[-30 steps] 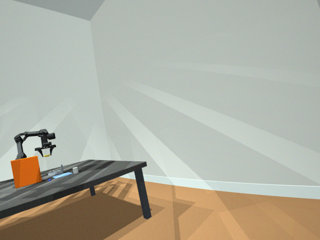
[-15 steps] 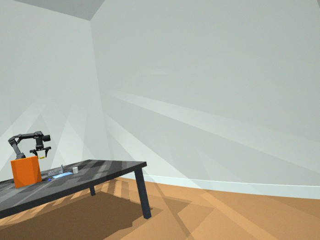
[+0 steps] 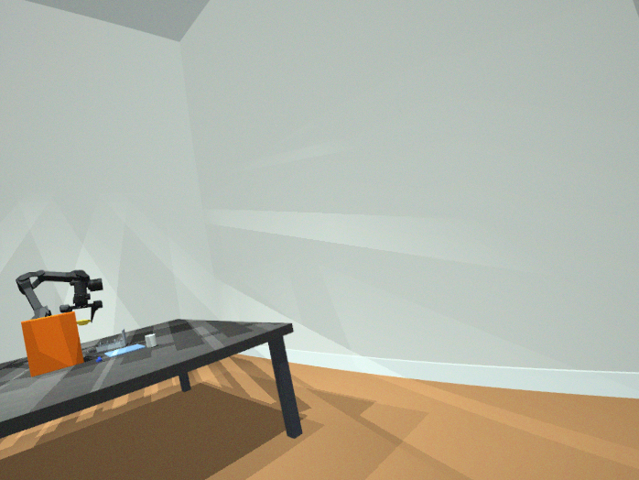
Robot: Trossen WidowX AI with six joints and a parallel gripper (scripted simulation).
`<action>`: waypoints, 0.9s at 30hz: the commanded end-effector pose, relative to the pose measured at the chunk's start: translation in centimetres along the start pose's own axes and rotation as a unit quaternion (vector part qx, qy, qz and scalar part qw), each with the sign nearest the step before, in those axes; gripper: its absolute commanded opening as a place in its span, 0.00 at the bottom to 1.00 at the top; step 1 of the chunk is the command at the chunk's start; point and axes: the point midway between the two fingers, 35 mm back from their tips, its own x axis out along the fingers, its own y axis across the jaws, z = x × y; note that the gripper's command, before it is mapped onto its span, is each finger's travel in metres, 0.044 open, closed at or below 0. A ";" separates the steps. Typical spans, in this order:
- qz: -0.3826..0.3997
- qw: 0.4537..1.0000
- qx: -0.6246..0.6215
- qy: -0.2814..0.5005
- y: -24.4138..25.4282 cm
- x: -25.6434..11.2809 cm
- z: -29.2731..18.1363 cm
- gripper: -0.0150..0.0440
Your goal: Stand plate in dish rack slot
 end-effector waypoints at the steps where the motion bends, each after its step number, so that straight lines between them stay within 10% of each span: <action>1: -0.002 0.999 -0.018 -0.038 -0.1 1.0 0.6 0.25; 27: 0.055 0.941 -0.181 -0.279 1.9 5.7 3.0 0.25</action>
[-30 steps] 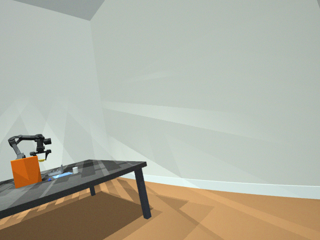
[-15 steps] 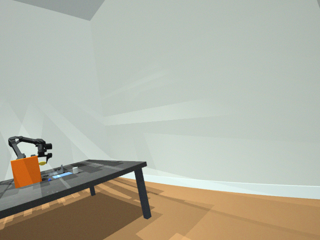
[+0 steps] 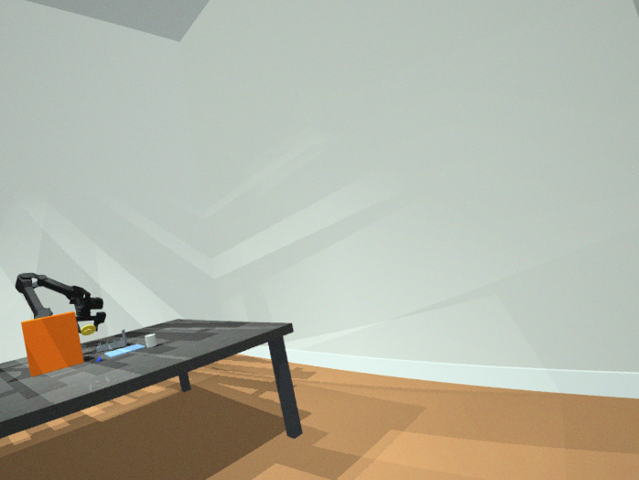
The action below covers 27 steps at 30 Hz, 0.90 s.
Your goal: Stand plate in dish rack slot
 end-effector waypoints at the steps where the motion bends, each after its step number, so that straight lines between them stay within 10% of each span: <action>1: 0.014 0.999 -0.018 -0.035 0.1 0.6 0.0 0.25; 27: 0.178 0.947 -0.136 -0.230 2.6 1.7 -1.8 0.25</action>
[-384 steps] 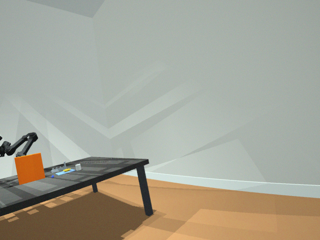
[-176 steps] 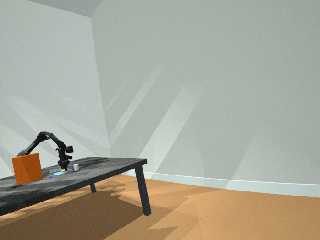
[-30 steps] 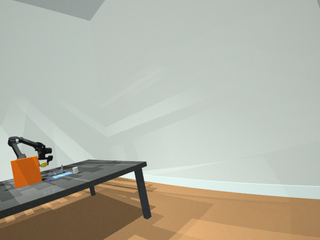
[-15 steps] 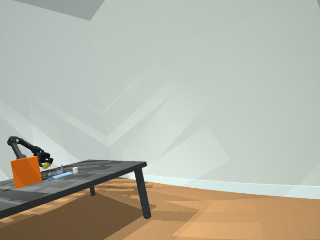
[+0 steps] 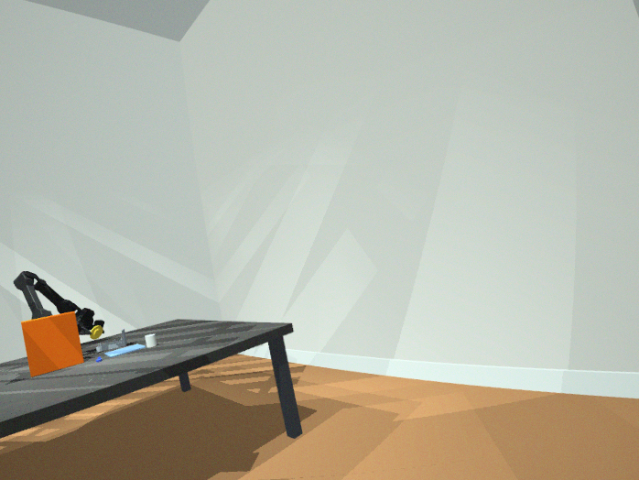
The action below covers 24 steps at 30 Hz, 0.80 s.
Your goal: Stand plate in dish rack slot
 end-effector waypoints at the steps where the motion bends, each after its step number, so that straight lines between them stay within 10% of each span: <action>1: 0.026 0.999 -0.008 -0.028 0.2 -0.1 -0.2 0.25; 24: 0.229 0.961 -0.027 -0.155 2.1 -3.1 -2.2 0.25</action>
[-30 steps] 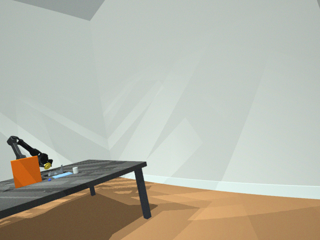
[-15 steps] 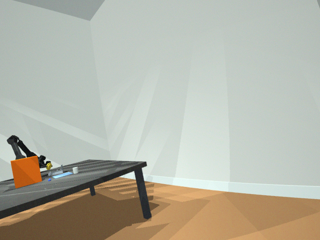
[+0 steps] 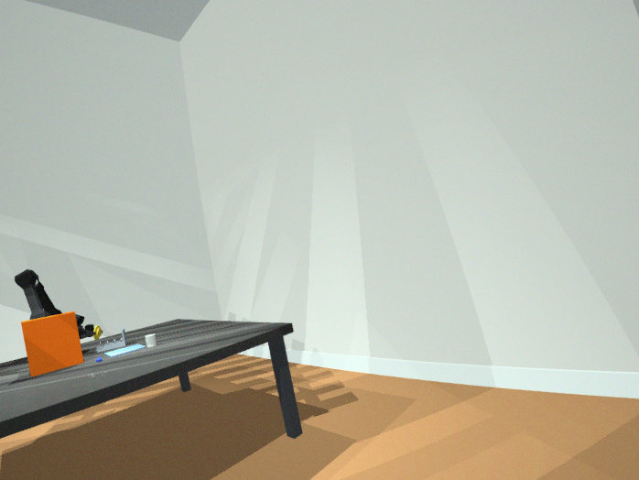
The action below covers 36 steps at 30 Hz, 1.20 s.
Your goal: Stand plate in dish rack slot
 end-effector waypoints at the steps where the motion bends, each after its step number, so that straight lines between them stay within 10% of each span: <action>1: 0.032 0.999 0.004 -0.021 0.2 -0.6 0.0 0.25; 36: 0.128 0.989 0.030 -0.063 1.9 -0.6 -2.4 0.25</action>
